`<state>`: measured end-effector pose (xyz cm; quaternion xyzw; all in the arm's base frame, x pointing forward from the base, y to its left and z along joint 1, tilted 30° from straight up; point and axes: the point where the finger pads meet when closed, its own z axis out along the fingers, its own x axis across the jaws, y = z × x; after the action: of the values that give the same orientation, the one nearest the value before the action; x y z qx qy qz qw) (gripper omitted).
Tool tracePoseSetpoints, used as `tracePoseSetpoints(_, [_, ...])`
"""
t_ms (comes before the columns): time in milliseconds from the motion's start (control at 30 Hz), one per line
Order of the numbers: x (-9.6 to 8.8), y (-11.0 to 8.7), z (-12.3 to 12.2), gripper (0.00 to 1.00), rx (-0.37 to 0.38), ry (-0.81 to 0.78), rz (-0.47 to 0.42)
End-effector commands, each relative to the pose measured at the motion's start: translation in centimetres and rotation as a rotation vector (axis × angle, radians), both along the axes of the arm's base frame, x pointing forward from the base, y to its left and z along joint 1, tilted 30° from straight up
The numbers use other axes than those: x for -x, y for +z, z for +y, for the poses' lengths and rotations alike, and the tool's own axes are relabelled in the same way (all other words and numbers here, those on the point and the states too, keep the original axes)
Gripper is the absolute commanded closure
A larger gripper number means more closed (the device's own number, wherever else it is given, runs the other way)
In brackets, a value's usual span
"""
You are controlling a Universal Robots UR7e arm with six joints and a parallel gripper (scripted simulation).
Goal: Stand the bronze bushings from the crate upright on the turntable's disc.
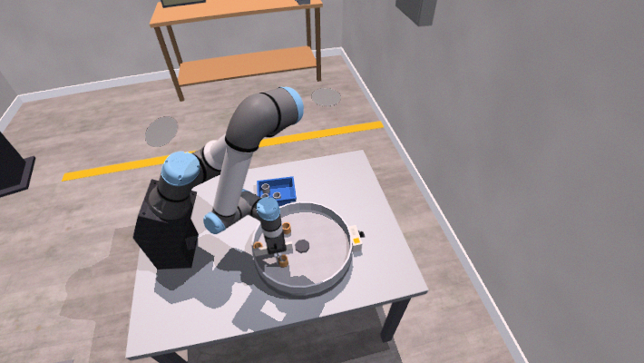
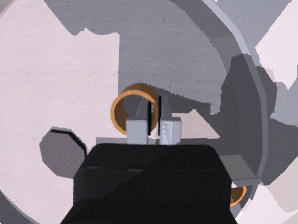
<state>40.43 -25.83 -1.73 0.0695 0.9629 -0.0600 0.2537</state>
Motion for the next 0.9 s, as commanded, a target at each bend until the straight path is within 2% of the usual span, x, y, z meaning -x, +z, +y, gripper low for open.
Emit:
tracePoseSetpoints(0, [-0.14,0.03,-0.11,1.0,0.002,0.001,-0.001])
tracePoseSetpoints(733, [-0.14,0.03,-0.11,1.0,0.002,0.001,-0.001])
tracePoseSetpoints(767, [-0.14,0.03,-0.11,0.62,0.002,0.001,-0.001])
tracePoseSetpoints(867, [-0.14,0.03,-0.11,0.62,0.002,0.001,-0.001])
